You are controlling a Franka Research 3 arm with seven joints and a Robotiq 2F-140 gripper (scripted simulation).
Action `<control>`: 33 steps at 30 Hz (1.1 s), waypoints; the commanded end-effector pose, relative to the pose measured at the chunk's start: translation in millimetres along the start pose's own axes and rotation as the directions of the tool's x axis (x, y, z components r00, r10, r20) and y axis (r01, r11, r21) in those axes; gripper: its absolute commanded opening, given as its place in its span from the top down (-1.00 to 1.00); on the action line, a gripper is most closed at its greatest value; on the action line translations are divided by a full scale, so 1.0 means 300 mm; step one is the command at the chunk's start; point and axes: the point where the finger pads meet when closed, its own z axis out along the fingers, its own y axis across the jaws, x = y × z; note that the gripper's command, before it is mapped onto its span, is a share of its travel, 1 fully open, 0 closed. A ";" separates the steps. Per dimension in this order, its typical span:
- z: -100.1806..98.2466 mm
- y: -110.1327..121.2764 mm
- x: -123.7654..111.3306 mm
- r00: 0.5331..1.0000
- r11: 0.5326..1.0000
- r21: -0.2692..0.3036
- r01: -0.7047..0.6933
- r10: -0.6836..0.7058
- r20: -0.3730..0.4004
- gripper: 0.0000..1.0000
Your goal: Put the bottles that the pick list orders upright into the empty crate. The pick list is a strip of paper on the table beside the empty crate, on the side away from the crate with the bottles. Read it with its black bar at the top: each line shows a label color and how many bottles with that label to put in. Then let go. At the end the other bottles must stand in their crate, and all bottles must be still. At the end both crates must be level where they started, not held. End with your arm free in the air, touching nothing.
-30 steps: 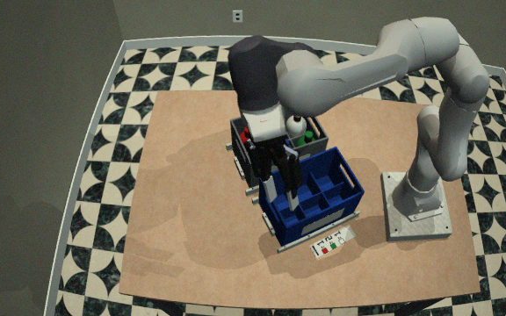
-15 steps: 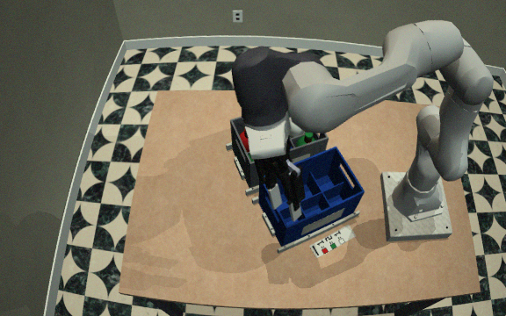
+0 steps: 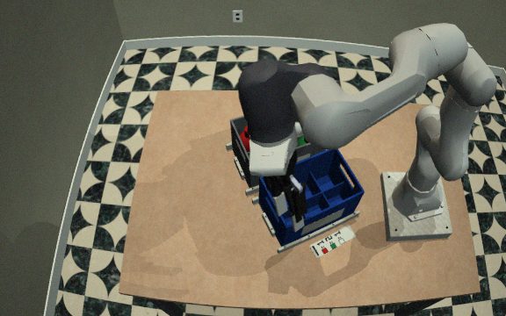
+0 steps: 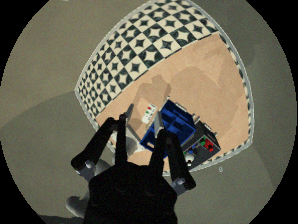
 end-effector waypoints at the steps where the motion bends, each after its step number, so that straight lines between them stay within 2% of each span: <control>1: 0.002 -0.015 0.007 0.988 0.988 -0.026 -0.154 0.154 0.001 0.24; 9: 0.019 -0.073 0.022 0.971 0.969 -0.058 -0.241 0.241 -0.002 0.24; 12: 0.019 -0.073 0.022 0.968 0.966 -0.061 -0.252 0.253 -0.002 0.24; 20: 0.035 -0.131 0.036 0.934 0.929 -0.095 -0.357 0.357 -0.017 0.24; 23: 0.035 -0.131 0.036 0.922 0.916 -0.101 -0.388 0.388 -0.022 0.24; 25: 0.043 -0.160 0.042 0.913 0.906 -0.111 -0.408 0.407 -0.029 0.24; 29: 0.043 -0.160 0.042 0.904 0.896 -0.115 -0.428 0.427 -0.033 0.24; 33: 0.050 -0.190 0.048 0.873 0.864 -0.130 -0.487 0.485 -0.050 0.24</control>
